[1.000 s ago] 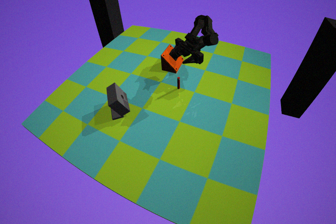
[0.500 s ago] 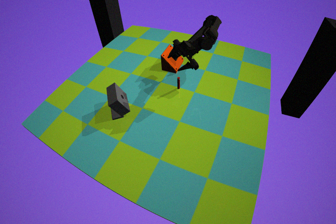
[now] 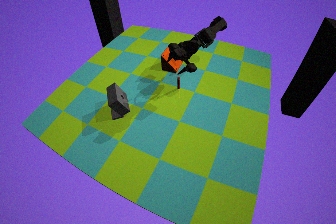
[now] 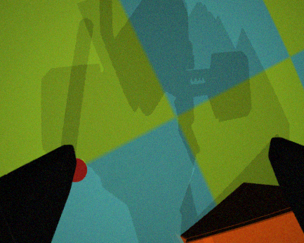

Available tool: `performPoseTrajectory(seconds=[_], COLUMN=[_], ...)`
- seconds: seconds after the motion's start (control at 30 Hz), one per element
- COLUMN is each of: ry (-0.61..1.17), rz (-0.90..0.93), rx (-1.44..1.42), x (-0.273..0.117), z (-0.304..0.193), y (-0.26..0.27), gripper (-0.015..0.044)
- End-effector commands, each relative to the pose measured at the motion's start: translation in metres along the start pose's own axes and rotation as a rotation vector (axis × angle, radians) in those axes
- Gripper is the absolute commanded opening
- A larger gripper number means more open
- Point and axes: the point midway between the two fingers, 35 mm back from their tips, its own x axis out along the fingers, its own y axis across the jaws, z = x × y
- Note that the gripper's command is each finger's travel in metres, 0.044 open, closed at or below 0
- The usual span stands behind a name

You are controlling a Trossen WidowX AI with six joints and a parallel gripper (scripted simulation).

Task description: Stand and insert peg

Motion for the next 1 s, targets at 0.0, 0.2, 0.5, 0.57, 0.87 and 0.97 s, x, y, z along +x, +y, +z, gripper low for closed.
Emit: performPoseTrajectory(seconds=[0.0, 0.2, 0.5, 0.57, 0.87, 0.97], ry=[0.105, 0.280, 0.478, 0.507, 0.516, 0.508], rz=[0.041, 0.142, 0.357, 0.406, 0.425, 0.433], rx=[-0.011, -0.008, 0.048, 0.067, 0.072, 0.040], x=[0.002, 0.003, 0.000, -0.001, -0.001, 0.005], z=[-0.003, -0.005, 0.005, 0.009, 0.011, 0.007], y=[0.003, 0.010, 0.021, 0.023, 0.024, 0.027], gripper=[0.0440, 0.0440, 0.0440, 0.0440, 0.0440, 0.0440])
